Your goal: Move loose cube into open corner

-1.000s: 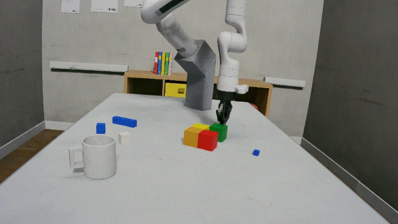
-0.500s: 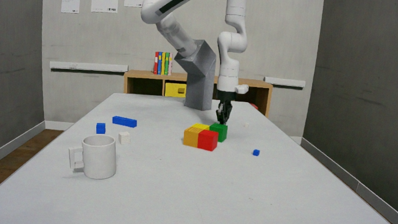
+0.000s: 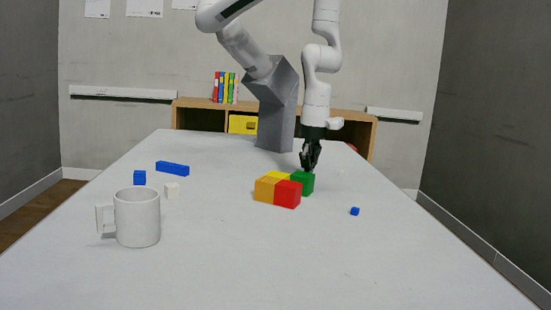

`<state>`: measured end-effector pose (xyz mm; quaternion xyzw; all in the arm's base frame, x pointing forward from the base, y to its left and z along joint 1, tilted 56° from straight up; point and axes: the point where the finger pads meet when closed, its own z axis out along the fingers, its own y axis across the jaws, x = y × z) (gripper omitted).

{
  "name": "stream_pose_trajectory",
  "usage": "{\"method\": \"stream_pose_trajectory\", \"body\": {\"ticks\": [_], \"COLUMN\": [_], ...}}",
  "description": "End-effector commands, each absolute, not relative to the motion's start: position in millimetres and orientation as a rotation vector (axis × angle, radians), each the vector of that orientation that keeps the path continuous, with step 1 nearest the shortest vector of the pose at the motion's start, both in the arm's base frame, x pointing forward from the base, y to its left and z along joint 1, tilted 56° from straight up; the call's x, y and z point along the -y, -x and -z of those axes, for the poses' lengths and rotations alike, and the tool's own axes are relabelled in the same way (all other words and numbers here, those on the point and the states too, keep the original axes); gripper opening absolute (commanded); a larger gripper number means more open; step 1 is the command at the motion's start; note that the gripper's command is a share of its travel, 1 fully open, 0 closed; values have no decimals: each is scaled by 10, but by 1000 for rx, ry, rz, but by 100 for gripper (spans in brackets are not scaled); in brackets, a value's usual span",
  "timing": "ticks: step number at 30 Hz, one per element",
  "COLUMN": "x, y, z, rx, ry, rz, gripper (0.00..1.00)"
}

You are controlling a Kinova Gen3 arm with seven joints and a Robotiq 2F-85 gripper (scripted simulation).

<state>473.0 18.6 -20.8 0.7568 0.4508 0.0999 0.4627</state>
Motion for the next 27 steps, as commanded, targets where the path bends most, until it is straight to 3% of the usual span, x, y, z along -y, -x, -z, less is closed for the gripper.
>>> {"method": "stream_pose_trajectory", "body": {"ticks": [1,27], "x": [-190,-182], "y": [-4741,-4777], "z": [202,158], "rx": [-1115,-1114], "ry": [-1860,-1862], "rz": [-241,-242], "gripper": [10,10]}}
